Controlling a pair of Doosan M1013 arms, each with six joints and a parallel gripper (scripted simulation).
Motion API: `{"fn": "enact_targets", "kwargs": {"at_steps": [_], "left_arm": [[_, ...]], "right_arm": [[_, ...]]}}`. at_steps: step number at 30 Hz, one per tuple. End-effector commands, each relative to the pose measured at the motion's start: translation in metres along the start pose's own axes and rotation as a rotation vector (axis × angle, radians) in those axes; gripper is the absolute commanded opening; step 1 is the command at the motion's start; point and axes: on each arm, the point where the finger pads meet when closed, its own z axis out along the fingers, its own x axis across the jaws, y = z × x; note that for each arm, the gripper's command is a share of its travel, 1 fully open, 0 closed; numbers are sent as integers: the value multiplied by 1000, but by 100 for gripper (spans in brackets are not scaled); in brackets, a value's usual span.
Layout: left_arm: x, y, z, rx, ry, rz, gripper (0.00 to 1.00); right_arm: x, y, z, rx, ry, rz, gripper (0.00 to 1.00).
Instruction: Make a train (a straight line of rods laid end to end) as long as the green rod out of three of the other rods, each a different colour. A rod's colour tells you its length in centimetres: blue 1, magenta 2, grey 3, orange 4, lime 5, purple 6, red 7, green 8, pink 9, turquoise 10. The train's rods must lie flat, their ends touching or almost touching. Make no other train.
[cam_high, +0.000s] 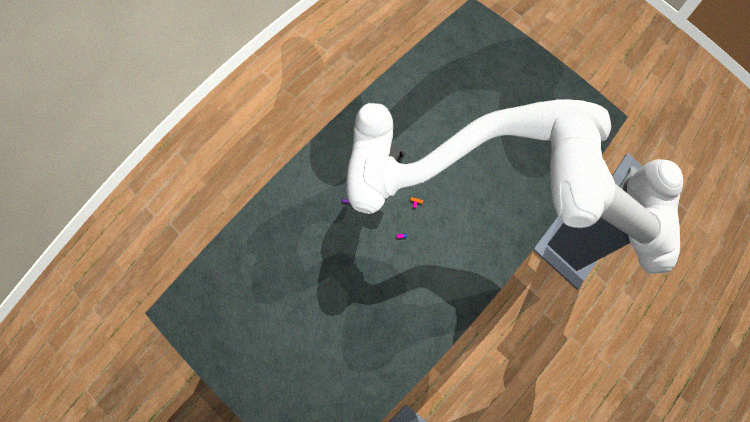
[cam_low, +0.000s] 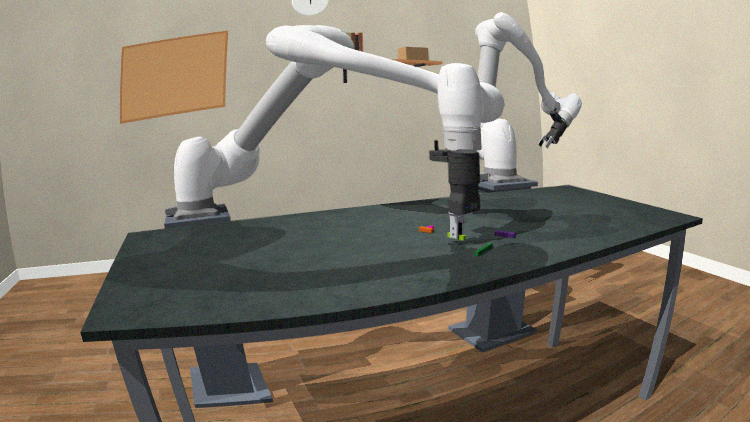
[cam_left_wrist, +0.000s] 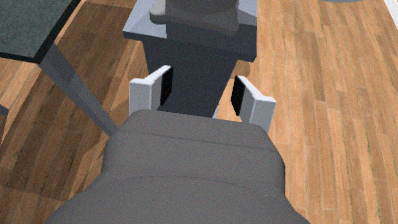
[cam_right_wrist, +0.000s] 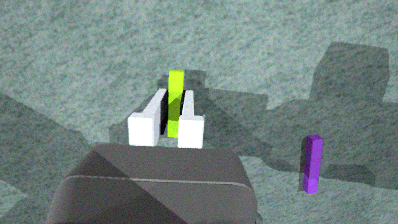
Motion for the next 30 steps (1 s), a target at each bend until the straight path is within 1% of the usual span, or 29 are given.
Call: {"fn": "enact_targets", "kwargs": {"at_steps": [1, 2, 4, 9, 13, 16, 30], "left_arm": [[0, 0, 0, -1, 0, 0, 100], [0, 0, 0, -1, 0, 0, 100], [0, 0, 0, -1, 0, 0, 100], [0, 0, 0, -1, 0, 0, 100], [0, 0, 0, -1, 0, 0, 100], [0, 0, 0, -1, 0, 0, 100], [0, 0, 0, -1, 0, 0, 100]], "right_arm": [[0, 0, -24, -2, 1, 0, 24], [0, 0, -32, -2, 1, 0, 24], [0, 0, -32, -2, 1, 0, 24], [0, 0, -68, -2, 1, 0, 24], [0, 0, -85, -2, 1, 0, 24], [0, 0, -88, -2, 1, 0, 24], [1, 0, -88, -2, 1, 6, 24]]}}
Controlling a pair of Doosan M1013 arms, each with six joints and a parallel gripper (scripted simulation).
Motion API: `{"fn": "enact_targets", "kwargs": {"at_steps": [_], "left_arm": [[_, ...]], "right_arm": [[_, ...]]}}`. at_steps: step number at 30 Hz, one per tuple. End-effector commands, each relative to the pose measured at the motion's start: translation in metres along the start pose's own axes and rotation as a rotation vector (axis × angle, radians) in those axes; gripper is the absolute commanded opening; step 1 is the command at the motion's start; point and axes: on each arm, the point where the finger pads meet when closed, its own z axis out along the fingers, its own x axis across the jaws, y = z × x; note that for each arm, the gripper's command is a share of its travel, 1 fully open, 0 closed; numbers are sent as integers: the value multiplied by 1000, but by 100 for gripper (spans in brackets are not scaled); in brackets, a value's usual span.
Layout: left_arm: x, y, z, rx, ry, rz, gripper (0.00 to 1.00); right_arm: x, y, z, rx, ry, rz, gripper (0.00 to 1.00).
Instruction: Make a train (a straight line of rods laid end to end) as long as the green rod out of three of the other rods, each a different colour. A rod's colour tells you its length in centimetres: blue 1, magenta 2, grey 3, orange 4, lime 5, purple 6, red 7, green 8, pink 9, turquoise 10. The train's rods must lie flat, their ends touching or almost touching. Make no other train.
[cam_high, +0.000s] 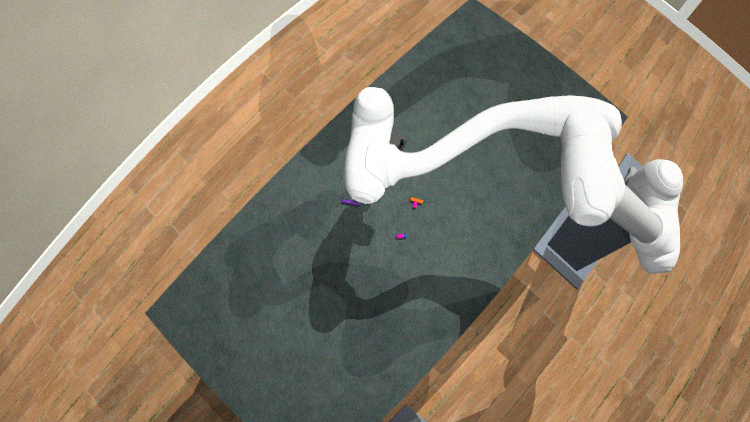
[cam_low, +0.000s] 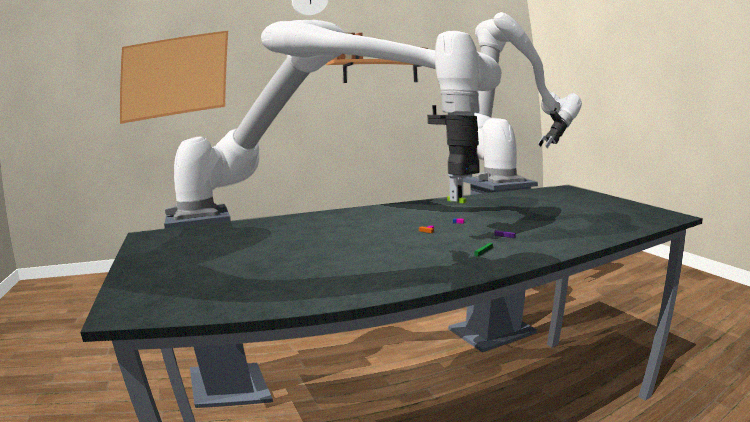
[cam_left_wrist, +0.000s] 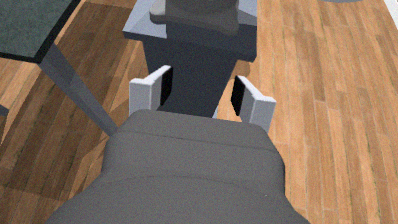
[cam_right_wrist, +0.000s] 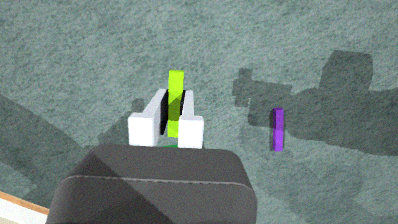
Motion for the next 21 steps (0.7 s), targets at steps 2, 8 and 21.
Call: {"fn": "enact_targets", "kwargs": {"at_steps": [2, 8, 21], "left_arm": [[0, 0, 0, -1, 0, 0, 100], [0, 0, 0, -1, 0, 0, 100], [0, 0, 0, -1, 0, 0, 100]], "right_arm": [[1, 0, -2, -2, 1, 14, 24], [4, 0, -2, -2, 1, 54, 24], [27, -4, -1, -1, 1, 432, 24]]}}
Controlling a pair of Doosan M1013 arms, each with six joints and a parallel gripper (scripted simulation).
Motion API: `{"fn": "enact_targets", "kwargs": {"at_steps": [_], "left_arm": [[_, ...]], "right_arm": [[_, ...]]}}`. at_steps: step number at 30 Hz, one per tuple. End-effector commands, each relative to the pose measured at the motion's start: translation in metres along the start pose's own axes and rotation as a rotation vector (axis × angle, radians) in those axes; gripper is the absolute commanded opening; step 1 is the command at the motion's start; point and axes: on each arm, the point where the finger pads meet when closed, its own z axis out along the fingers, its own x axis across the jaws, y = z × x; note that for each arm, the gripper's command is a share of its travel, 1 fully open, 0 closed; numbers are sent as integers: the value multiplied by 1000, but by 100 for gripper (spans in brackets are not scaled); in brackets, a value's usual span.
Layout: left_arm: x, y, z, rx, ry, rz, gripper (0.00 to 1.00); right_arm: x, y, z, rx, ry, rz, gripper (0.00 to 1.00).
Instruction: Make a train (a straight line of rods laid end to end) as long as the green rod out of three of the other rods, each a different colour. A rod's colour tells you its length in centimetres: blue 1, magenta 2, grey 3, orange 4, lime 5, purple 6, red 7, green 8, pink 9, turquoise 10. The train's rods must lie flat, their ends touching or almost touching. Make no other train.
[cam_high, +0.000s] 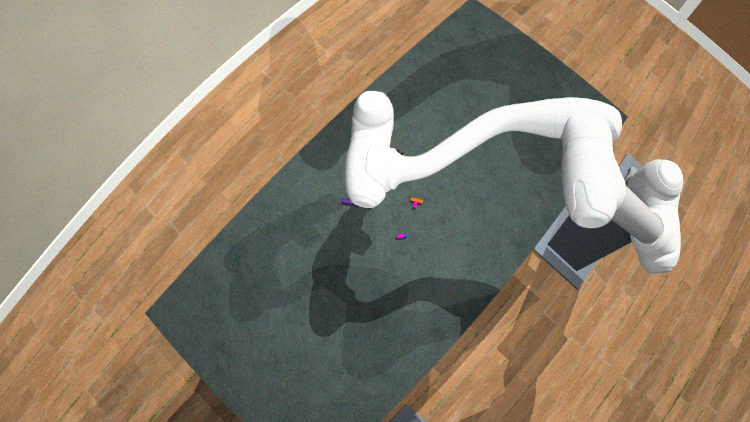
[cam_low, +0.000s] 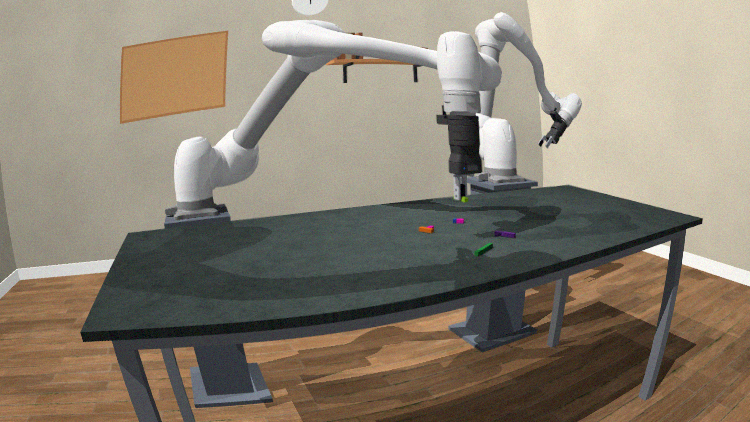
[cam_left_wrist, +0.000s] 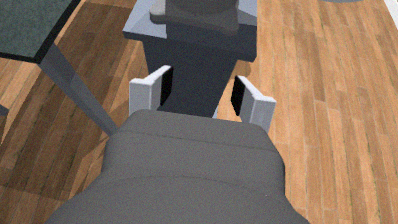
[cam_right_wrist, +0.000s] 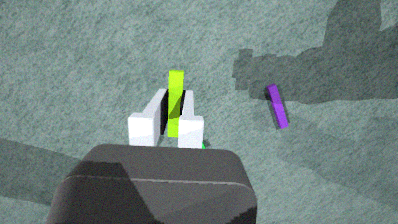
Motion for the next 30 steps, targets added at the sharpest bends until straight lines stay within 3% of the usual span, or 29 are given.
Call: {"fn": "enact_targets", "kwargs": {"at_steps": [1, 4, 30], "left_arm": [[0, 0, 0, -1, 0, 0, 100], [0, 0, 0, -1, 0, 0, 100], [0, 0, 0, -1, 0, 0, 100]], "right_arm": [[9, -4, -1, -4, -2, 168, 24], [11, -5, -1, -4, -2, 202, 24], [57, -15, -1, -4, 0, 1100, 24]]}}
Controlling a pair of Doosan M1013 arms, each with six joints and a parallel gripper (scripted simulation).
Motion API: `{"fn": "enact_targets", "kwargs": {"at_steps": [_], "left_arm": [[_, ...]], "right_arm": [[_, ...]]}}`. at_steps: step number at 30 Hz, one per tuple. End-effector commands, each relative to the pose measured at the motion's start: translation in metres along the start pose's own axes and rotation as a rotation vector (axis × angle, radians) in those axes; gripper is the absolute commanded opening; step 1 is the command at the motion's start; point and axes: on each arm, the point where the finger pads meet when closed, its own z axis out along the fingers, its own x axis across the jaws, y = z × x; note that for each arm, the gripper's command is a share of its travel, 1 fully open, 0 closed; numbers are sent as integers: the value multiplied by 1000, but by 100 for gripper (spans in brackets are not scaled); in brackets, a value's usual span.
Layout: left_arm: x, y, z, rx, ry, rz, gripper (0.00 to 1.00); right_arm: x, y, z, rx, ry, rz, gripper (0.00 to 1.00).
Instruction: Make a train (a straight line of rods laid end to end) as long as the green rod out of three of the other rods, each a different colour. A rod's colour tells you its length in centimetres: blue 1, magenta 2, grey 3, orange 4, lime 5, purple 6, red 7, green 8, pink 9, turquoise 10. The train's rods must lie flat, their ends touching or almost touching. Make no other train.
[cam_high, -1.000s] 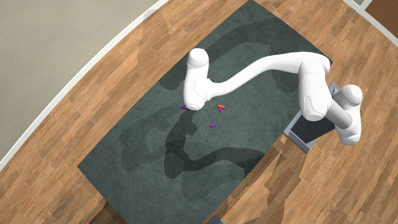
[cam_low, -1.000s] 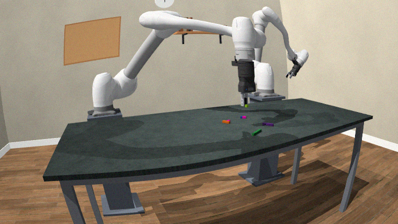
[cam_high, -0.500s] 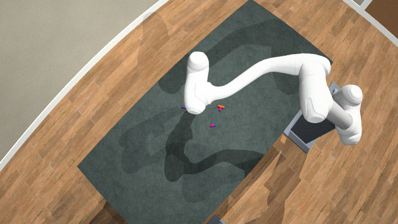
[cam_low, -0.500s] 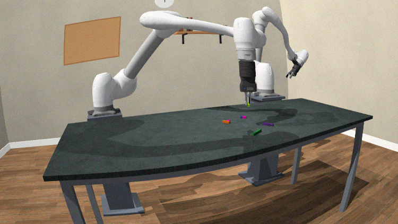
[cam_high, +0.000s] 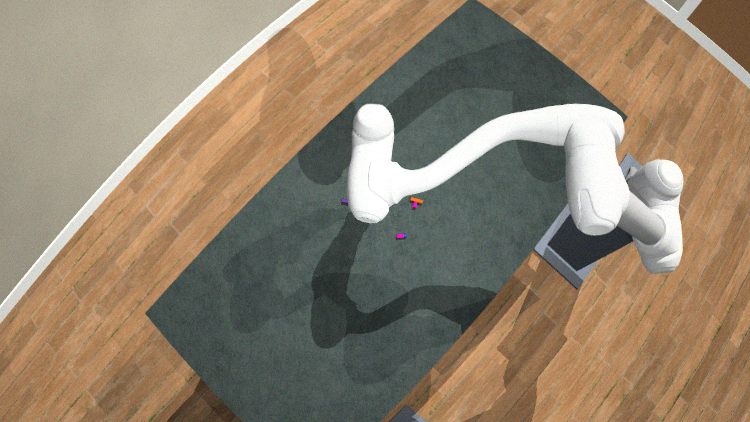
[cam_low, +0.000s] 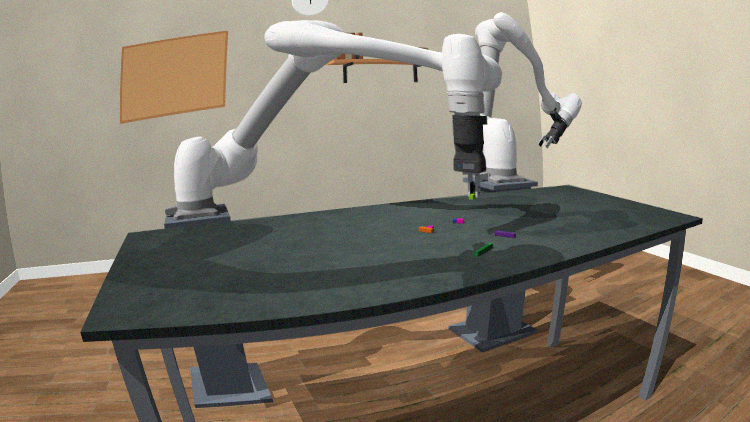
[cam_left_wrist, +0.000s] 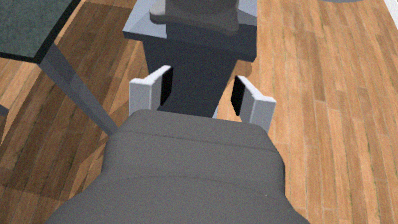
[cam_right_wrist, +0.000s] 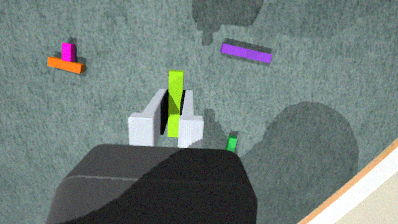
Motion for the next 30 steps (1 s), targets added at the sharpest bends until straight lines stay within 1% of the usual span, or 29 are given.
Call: {"fn": "enact_targets", "kwargs": {"at_steps": [1, 6, 8, 9, 23, 25, 26, 30], "left_arm": [[0, 0, 0, -1, 0, 0, 100], [0, 0, 0, -1, 0, 0, 100], [0, 0, 0, -1, 0, 0, 100], [0, 0, 0, -1, 0, 0, 100], [0, 0, 0, -1, 0, 0, 100], [0, 0, 0, -1, 0, 0, 100], [0, 0, 0, -1, 0, 0, 100], [0, 0, 0, -1, 0, 0, 100]], "right_arm": [[4, -7, -1, -5, 2, 167, 24], [7, -12, -1, -5, 2, 337, 24], [7, -12, -1, -5, 2, 337, 24], [8, -15, -1, -5, 3, 428, 24], [15, -27, -1, -4, 4, 893, 24], [15, -27, -1, -4, 4, 893, 24], [16, -29, -1, -4, 4, 991, 24], [17, -31, -1, -4, 4, 1111, 24]]}}
